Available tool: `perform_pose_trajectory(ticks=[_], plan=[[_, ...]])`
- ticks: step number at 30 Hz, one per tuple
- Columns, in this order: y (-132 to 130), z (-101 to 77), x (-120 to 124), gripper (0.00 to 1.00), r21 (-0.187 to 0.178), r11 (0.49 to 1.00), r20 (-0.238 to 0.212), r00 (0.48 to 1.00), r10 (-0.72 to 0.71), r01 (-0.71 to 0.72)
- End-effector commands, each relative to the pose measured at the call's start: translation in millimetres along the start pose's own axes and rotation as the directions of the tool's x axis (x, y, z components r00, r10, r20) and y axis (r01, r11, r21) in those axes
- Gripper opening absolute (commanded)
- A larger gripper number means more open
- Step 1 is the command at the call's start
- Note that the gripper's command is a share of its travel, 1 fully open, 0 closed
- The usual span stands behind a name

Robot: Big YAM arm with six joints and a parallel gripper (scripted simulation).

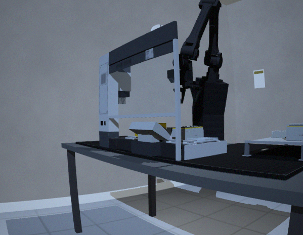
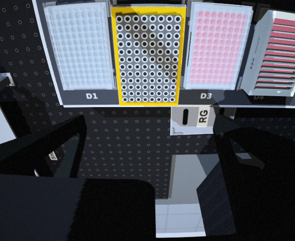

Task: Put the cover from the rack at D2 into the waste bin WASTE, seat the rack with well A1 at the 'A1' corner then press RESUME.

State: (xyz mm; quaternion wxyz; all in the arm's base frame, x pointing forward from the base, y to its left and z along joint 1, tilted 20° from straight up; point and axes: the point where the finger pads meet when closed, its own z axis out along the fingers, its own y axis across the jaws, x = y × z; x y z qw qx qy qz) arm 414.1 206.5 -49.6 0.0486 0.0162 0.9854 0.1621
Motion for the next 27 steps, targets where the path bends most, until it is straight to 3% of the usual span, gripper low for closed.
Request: perform_pose_trajectory(ticks=[1, 27], plan=[[9.8, 5.9, -15.5, 1.00, -0.010, 1.000, 0.029, 1.000, 0.001, -0.001], [11.1, 44.2, -13.4, 1.00, -0.011, 1.000, 0.026, 1.000, -0.002, 0.003]])
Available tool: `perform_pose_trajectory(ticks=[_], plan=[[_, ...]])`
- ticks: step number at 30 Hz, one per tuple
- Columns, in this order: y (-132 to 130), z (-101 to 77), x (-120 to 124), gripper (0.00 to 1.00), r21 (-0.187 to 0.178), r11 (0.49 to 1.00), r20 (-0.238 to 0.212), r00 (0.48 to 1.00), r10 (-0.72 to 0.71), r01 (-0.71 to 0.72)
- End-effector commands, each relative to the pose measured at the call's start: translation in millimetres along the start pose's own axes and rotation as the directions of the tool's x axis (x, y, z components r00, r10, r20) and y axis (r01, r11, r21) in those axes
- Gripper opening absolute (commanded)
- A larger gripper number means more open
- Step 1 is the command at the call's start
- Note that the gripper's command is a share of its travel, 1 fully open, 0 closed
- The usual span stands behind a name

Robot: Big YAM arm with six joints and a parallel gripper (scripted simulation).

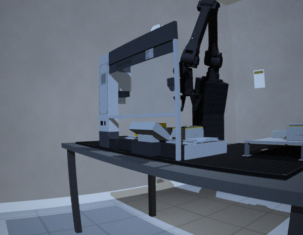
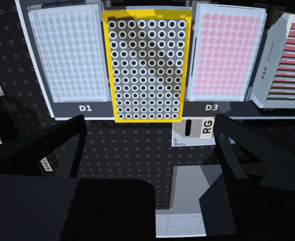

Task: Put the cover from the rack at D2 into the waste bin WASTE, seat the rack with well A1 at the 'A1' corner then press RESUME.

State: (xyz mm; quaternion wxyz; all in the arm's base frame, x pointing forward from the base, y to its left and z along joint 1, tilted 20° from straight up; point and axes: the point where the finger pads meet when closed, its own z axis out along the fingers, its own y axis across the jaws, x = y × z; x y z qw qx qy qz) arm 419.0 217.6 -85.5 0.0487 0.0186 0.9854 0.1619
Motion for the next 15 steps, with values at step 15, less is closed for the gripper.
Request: perform_pose_trajectory(ticks=[15], plan=[[8.9, 28.5, -10.9, 1.00, -0.009, 1.000, 0.022, 1.000, -0.002, 0.002]])
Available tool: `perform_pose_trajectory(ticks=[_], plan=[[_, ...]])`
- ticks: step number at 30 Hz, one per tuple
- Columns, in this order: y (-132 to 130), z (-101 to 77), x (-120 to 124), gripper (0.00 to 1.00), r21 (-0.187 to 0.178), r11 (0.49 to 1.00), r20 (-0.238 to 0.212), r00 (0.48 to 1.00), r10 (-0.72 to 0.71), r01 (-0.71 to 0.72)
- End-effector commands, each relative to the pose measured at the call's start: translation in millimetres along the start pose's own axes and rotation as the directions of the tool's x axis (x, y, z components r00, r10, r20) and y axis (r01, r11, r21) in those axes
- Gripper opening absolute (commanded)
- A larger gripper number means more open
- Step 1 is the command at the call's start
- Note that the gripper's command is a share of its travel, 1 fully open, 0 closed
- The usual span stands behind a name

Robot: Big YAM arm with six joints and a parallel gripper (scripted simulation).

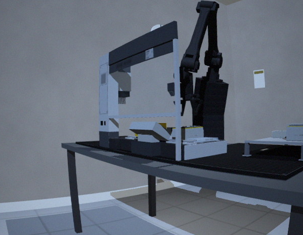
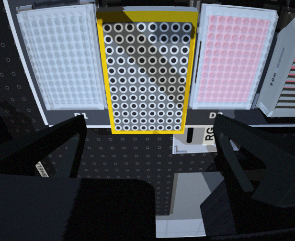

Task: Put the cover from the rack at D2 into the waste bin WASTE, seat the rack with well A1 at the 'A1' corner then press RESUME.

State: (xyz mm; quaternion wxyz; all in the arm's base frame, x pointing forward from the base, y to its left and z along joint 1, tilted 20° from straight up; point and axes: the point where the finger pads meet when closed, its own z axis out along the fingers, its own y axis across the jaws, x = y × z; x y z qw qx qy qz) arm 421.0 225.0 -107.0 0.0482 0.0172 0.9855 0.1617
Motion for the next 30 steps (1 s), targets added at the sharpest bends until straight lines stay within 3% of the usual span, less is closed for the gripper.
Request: perform_pose_trajectory(ticks=[1, 30], plan=[[10.9, 7.5, -11.4, 1.00, -0.011, 1.000, 0.024, 1.000, -0.003, 0.004], [9.9, 52.1, -8.7, 1.00, -0.009, 1.000, 0.020, 1.000, -0.003, 0.003]])
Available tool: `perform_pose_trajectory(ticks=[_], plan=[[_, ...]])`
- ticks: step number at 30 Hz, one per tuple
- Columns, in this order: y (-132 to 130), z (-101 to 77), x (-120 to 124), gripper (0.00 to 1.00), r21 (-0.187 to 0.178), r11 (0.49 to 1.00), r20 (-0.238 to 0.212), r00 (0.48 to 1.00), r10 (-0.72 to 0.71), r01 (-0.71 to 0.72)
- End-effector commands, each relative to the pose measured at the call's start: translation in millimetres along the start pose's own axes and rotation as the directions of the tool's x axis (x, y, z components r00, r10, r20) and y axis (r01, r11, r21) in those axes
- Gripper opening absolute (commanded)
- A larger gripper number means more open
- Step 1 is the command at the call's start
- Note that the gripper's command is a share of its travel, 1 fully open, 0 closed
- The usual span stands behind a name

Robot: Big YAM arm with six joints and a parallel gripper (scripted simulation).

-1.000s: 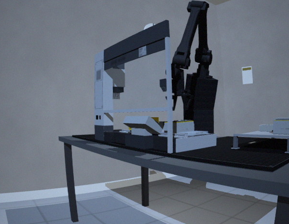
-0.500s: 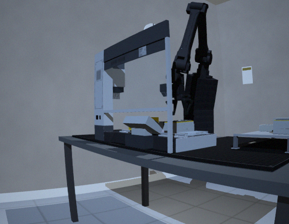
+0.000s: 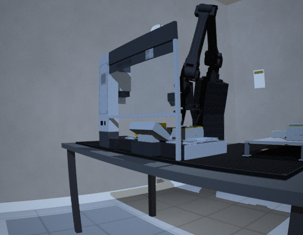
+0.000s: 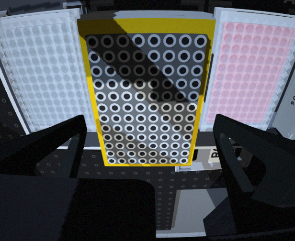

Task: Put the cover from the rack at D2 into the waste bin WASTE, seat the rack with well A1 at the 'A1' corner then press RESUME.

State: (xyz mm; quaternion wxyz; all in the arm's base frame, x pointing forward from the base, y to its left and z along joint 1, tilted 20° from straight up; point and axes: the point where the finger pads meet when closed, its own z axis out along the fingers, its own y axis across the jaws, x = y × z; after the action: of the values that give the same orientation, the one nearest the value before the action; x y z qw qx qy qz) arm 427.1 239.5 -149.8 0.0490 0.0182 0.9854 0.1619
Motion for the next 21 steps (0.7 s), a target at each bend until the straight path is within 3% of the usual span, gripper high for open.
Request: perform_pose_trajectory(ticks=[1, 21], plan=[[9.8, 6.5, -7.2, 1.00, -0.009, 1.000, 0.018, 1.000, -0.004, 0.005], [7.3, 36.7, -6.6, 1.00, -0.007, 1.000, 0.017, 1.000, 0.000, 0.000]])
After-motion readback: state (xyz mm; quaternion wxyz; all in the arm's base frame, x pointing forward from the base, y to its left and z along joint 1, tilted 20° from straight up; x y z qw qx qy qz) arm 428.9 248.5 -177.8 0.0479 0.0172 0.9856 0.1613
